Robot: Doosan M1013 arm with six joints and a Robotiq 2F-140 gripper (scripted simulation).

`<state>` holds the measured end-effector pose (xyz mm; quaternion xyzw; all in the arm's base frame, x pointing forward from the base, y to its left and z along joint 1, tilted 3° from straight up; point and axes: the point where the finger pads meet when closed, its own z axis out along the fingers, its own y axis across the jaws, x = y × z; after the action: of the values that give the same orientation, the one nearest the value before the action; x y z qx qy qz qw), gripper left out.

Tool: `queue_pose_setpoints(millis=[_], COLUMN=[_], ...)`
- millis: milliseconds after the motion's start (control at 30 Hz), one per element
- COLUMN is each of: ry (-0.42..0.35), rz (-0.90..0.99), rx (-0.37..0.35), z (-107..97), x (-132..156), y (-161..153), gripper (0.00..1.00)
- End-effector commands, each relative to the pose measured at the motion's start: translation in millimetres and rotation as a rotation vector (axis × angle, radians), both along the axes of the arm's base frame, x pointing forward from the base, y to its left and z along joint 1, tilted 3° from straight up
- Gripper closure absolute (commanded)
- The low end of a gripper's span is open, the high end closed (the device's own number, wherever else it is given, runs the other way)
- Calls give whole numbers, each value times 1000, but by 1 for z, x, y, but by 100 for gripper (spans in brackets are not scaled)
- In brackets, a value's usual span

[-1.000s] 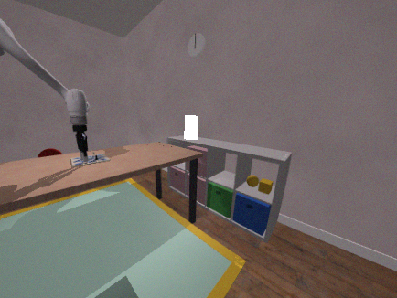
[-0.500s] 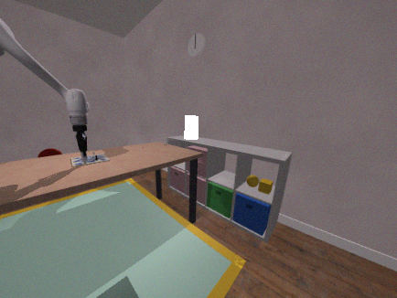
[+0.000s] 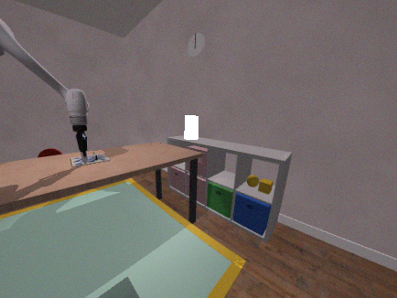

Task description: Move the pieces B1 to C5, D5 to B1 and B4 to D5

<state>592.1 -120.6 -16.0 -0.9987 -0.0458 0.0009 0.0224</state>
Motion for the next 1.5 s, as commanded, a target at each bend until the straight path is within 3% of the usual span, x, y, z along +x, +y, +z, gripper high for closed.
queue_pose_setpoints(millis=[0,400,600,667,967,1400,1467], ry=[0,0,0,0,0,0,2], rz=[0,0,0,0,0,-3,-46], rx=[0,0,0,0,0,0,0], z=[0,6,39,39,96,100,101], x=[0,0,0,0,0,1,15], y=[0,0,-2,-2,-4,-3,25], gripper=[100,100,100,100,100,100,100])
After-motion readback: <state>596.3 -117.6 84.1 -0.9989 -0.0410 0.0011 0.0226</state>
